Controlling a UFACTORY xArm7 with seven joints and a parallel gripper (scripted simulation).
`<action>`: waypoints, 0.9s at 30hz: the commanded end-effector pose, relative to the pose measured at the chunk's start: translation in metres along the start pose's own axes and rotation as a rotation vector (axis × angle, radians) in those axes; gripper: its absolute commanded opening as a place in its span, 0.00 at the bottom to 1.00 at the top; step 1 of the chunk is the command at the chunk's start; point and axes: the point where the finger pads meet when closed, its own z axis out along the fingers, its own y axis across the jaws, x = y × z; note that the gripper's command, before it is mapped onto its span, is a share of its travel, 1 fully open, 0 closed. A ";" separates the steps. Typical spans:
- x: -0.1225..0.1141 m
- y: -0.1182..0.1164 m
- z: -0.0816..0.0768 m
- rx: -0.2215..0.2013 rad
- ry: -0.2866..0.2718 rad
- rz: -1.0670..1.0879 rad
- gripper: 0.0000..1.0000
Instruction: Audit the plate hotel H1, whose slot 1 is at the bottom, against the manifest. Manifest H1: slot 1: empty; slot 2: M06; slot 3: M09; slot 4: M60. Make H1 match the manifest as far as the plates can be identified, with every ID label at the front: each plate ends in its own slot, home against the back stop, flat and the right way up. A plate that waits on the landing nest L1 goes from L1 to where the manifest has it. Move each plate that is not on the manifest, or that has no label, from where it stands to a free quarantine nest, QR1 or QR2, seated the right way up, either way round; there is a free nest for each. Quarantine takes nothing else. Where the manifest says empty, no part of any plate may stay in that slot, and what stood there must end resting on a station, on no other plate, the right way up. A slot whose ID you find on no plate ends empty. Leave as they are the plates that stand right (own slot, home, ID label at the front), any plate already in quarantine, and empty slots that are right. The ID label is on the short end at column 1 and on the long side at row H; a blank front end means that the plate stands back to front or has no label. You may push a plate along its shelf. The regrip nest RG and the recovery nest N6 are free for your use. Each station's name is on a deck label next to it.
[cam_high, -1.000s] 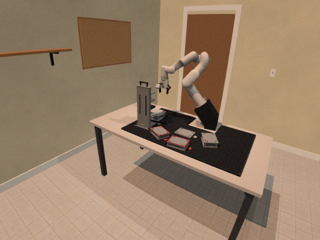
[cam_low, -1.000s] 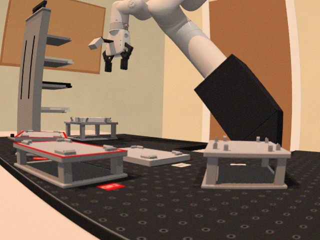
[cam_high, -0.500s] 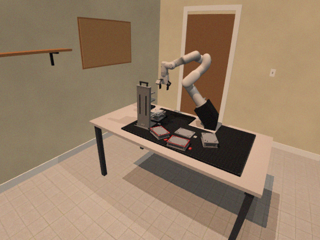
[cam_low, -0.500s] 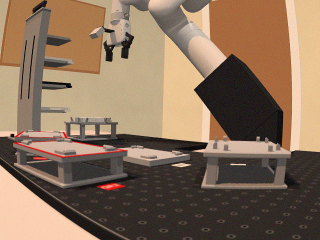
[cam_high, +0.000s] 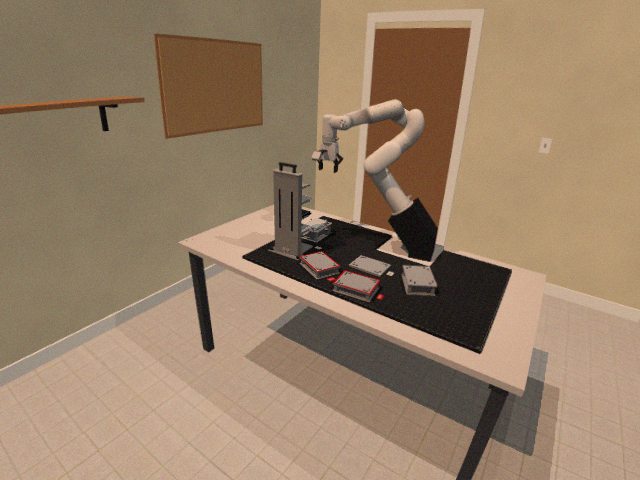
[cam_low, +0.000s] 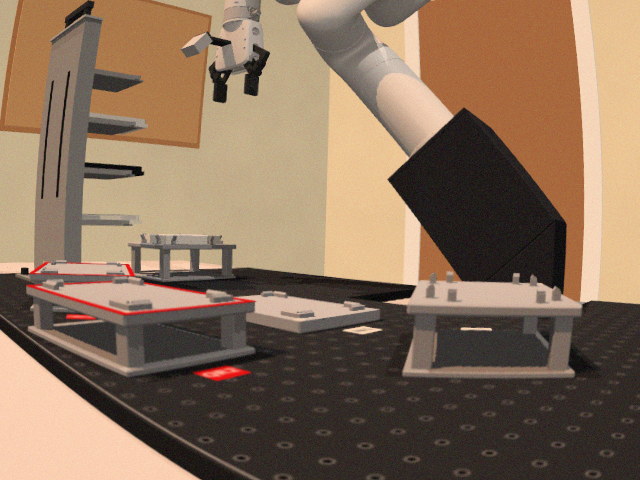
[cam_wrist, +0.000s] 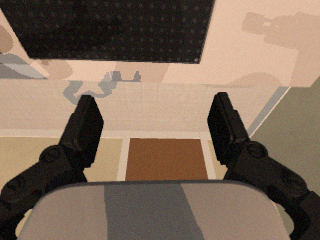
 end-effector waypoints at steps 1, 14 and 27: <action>0.000 0.001 -0.012 -0.006 0.000 0.001 1.00; 0.000 0.001 -0.049 -0.006 0.001 0.001 1.00; 0.000 0.001 -0.092 -0.006 0.001 0.001 1.00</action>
